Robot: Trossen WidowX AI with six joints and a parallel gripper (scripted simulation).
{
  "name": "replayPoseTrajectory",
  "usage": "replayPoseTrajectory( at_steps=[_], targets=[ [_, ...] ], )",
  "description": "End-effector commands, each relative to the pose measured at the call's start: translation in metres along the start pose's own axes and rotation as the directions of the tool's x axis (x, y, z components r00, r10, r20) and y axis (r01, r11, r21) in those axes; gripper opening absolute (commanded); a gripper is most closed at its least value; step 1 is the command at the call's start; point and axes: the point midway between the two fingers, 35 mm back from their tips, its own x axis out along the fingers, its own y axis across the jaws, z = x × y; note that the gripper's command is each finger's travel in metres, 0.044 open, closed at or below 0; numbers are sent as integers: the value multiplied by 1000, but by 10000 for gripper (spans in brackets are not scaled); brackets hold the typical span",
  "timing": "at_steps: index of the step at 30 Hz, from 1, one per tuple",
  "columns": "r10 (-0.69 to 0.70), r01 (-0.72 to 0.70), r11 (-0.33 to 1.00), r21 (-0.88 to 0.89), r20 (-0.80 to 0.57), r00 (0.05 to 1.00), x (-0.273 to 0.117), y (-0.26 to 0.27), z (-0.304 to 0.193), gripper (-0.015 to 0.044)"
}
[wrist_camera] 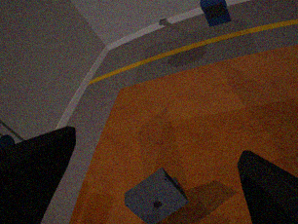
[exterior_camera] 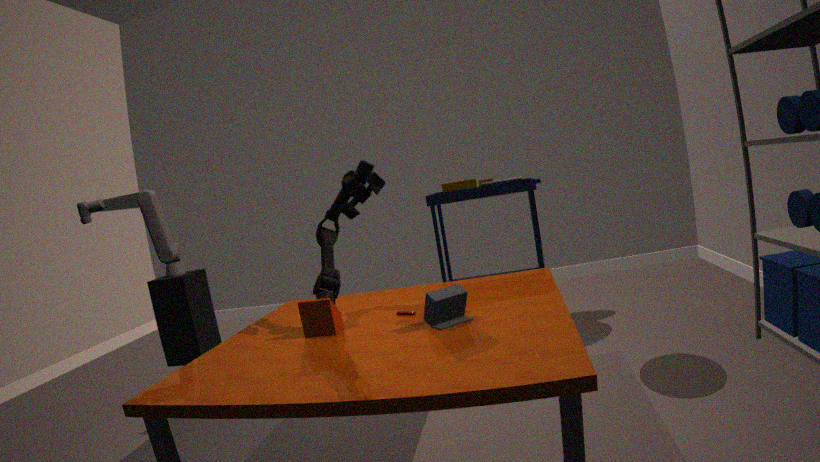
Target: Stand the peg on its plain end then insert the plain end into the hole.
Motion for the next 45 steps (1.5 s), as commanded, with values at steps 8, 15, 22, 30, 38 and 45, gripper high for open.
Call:
replayPoseTrajectory(
  at_steps=[8,15,22,30,38,45],
  targets=[
    [-82,21,964,-266,-221,972,45,1,-59,440],
    [-149,-20,902,-431,-354,923,67,-5,-103,440],
    [-228,-95,818,-567,-472,852,84,-17,-146,440],
    [-329,-214,708,-673,-582,744,97,-38,-195,440],
    [-435,-358,594,-720,-662,610,104,-66,-243,440],
    [-528,-494,503,-709,-705,474,105,-97,-282,440]
  ],
)
